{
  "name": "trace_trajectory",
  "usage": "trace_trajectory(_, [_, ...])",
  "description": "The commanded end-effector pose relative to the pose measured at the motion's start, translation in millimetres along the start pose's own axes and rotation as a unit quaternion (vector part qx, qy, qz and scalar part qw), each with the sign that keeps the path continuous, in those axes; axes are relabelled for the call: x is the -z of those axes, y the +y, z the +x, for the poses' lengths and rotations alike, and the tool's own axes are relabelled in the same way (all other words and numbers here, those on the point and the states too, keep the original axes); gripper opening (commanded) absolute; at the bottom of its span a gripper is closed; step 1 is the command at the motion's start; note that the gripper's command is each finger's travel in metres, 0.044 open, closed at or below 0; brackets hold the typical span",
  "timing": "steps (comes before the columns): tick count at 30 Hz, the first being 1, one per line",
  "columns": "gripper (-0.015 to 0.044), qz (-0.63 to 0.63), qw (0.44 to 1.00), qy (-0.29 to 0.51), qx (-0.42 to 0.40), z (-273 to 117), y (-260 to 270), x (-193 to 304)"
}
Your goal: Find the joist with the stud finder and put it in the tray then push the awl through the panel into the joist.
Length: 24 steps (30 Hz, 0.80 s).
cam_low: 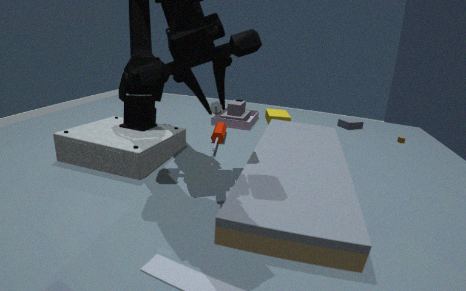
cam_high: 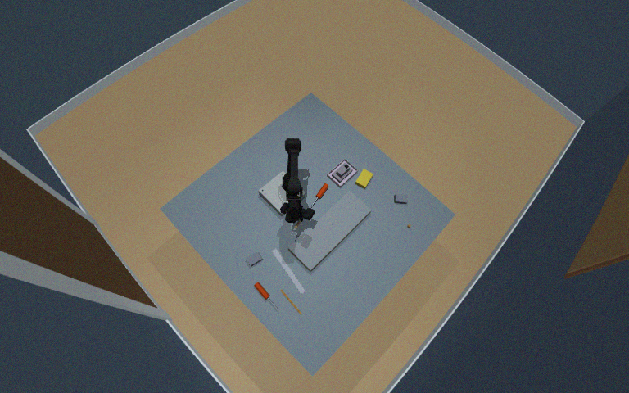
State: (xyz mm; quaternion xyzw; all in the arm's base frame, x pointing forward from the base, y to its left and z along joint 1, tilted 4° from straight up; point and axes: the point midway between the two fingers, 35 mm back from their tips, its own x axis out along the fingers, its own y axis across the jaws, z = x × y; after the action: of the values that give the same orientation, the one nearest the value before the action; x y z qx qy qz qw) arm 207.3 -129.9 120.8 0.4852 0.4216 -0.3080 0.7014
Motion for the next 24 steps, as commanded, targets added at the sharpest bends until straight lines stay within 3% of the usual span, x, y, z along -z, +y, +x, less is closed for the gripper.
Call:
trace_trajectory(1, [0.0000, 0.070, 0.997, -0.015, -0.033, -1, 7, -6])
trace_trajectory(24, [0.0000, 0.401, 0.893, -0.010, -0.205, -16, 41, -28])
